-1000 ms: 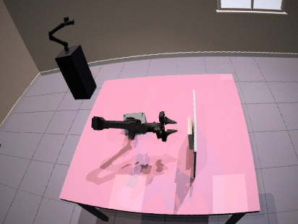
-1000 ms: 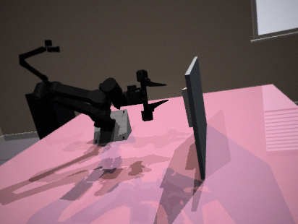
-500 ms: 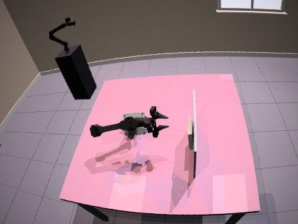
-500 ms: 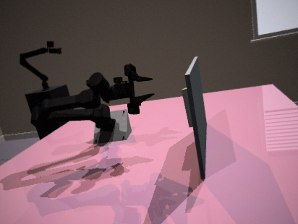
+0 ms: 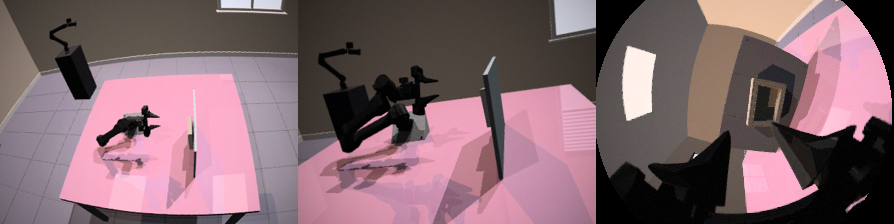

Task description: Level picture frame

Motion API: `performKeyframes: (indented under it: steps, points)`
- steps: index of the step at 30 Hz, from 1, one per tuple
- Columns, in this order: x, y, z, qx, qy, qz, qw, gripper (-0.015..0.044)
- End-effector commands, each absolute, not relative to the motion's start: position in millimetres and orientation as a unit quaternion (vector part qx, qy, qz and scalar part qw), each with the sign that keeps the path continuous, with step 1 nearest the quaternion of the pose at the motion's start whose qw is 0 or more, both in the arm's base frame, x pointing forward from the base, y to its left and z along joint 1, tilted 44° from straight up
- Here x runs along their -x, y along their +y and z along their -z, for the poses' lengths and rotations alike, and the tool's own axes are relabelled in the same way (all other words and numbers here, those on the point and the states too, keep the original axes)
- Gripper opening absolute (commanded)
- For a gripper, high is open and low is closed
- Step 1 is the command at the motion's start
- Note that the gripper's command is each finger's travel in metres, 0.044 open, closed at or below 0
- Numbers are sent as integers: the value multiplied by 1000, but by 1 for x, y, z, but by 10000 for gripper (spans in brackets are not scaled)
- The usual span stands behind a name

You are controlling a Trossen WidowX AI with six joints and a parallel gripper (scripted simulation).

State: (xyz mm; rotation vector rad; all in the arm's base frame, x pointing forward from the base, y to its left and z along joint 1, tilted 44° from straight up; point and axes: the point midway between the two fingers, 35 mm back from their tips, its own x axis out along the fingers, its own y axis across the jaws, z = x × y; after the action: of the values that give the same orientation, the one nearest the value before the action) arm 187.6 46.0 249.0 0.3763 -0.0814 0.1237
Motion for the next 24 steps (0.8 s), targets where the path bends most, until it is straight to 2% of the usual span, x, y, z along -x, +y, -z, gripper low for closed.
performKeyframes:
  steps: [1,24]
  points:
    - [-185,43,-250,-159,-27,-73,984,260]
    - [-184,42,-249,-152,-22,-76,985,260]
